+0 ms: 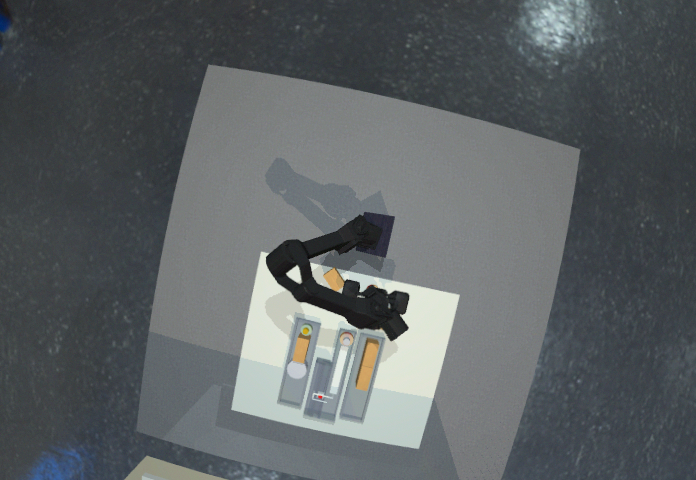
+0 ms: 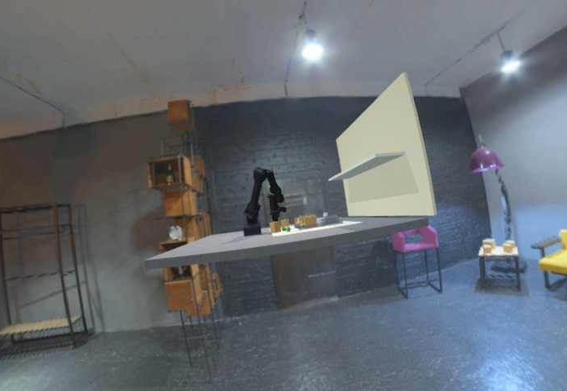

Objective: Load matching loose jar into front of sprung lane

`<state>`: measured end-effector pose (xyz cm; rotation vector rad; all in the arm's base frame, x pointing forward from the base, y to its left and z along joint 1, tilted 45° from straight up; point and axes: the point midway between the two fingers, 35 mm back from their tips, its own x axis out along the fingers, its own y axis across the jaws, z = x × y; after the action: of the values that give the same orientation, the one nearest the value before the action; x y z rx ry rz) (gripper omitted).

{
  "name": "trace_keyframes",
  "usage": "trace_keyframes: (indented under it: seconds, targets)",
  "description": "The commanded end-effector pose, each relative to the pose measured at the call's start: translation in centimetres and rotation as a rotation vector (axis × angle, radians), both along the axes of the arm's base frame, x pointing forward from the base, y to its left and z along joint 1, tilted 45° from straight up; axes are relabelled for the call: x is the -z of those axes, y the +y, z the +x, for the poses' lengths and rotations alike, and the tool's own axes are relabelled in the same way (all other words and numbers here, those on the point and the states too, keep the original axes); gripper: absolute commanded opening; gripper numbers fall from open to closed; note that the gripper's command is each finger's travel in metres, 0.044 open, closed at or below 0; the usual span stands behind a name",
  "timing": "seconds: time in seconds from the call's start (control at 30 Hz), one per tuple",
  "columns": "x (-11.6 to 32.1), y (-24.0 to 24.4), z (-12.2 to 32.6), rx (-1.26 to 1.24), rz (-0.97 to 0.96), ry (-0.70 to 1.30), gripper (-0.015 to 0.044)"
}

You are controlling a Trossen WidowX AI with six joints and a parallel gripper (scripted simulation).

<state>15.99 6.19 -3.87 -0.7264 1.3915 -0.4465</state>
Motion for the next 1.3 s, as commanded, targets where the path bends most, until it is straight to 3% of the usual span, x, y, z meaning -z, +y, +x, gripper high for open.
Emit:
trace_keyframes:
  seconds: [0.0, 0.27, 0.6, 0.8, 0.97, 1.27]
  targets:
    - [0.6, -0.8, 0.0, -0.004, -0.012, 0.009, 0.044]
    - [1.3, -1.5, 0.1, -0.004, -0.013, 0.009, 0.044]
    - [1.3, -1.5, 0.1, -0.004, -0.013, 0.009, 0.0177]
    - [1.3, -1.5, 0.1, -0.004, -0.013, 0.009, 0.0138]
    - [0.5, -0.5, 0.2, -0.005, -0.01, 0.009, 0.0006]
    - [-2.7, 3.2, 0.1, -0.005, -0.006, 0.011, 0.0]
